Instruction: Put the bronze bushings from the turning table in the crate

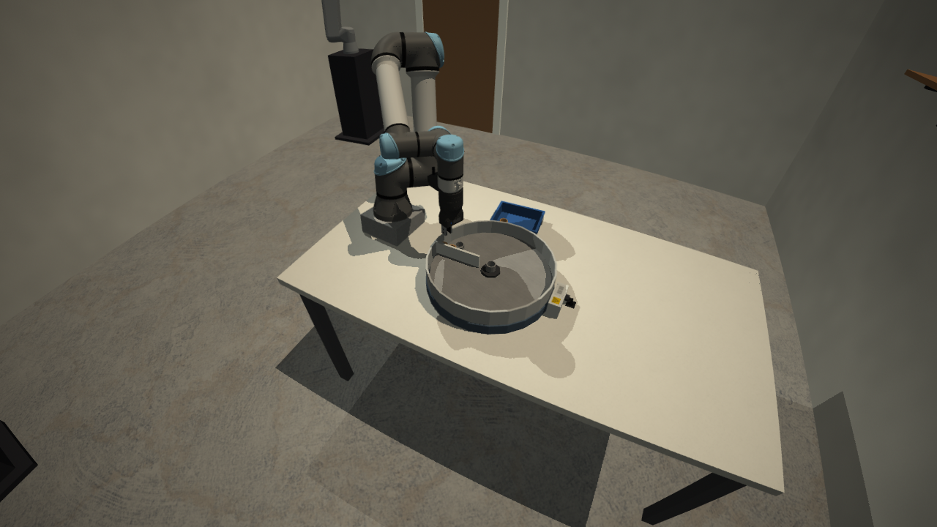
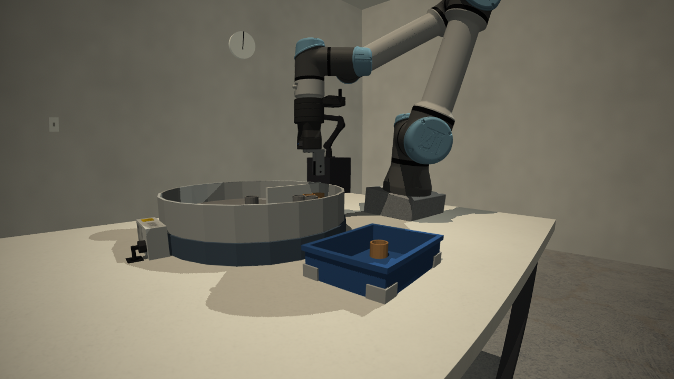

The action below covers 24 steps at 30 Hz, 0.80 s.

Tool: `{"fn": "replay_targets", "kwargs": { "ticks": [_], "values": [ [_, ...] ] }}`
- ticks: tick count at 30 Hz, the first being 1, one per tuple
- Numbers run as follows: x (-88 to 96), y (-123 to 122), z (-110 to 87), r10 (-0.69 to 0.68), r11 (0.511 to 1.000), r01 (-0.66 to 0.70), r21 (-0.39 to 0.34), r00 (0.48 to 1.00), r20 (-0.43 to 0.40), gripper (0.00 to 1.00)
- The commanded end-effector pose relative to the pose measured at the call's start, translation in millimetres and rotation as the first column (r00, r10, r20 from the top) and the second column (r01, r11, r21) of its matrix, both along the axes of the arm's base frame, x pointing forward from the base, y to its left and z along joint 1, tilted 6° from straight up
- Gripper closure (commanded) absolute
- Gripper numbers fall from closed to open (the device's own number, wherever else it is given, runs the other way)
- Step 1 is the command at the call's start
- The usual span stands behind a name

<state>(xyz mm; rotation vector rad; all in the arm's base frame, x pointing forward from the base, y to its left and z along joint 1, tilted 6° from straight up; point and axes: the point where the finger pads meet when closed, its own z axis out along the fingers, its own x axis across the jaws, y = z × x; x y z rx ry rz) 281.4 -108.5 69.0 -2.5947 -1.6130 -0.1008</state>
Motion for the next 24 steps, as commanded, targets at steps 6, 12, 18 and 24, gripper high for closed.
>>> {"fn": "replay_targets", "kwargs": {
  "ticks": [6,12,18,24],
  "values": [
    [-4.1,-0.8,1.8,0.0,1.0,0.0,-0.003,1.0,0.005,0.6],
    [-4.4,1.1,-15.9,0.001,1.0,-0.001,-0.002,1.0,0.005,0.6],
    [-4.4,1.1,-15.9,0.001,1.0,-0.001,-0.002,1.0,0.005,0.6],
    [-4.4,1.1,-15.9,0.001,1.0,-0.001,-0.002,1.0,0.005,0.6]
  ]
}}
